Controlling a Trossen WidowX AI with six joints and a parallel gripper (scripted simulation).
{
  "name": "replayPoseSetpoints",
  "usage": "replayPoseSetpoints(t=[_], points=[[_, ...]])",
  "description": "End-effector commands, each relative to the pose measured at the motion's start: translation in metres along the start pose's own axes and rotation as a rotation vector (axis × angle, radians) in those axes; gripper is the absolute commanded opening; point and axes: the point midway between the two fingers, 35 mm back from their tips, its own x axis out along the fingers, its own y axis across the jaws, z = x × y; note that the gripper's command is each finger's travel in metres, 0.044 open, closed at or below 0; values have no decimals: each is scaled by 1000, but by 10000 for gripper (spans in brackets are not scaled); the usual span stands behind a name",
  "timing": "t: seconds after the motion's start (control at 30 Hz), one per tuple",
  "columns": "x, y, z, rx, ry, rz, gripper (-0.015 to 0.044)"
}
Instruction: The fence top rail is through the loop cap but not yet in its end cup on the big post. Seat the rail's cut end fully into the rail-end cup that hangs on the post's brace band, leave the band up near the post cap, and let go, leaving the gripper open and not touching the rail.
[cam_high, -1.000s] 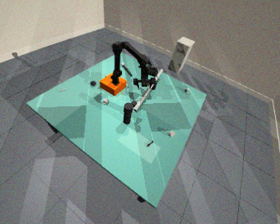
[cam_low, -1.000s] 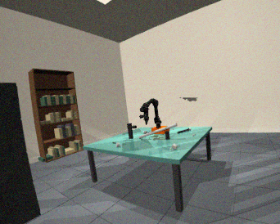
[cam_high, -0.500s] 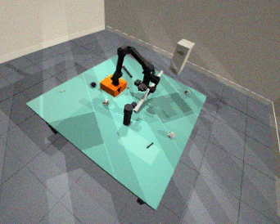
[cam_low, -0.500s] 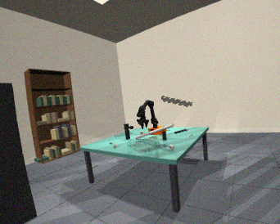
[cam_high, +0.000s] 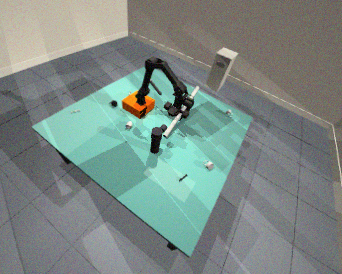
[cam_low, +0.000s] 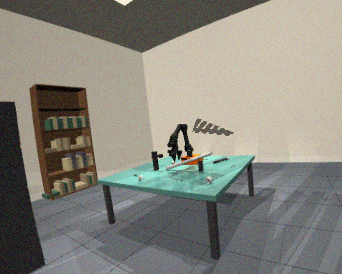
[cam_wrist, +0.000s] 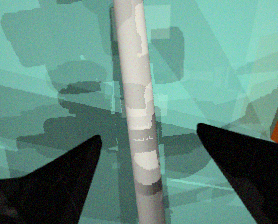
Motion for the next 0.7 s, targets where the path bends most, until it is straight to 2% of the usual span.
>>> replayPoseSetpoints(t=[0.0,0.67], points=[[8,-2,1,4,-4,-10,440],[38,-1,1,4,-4,-10,440]])
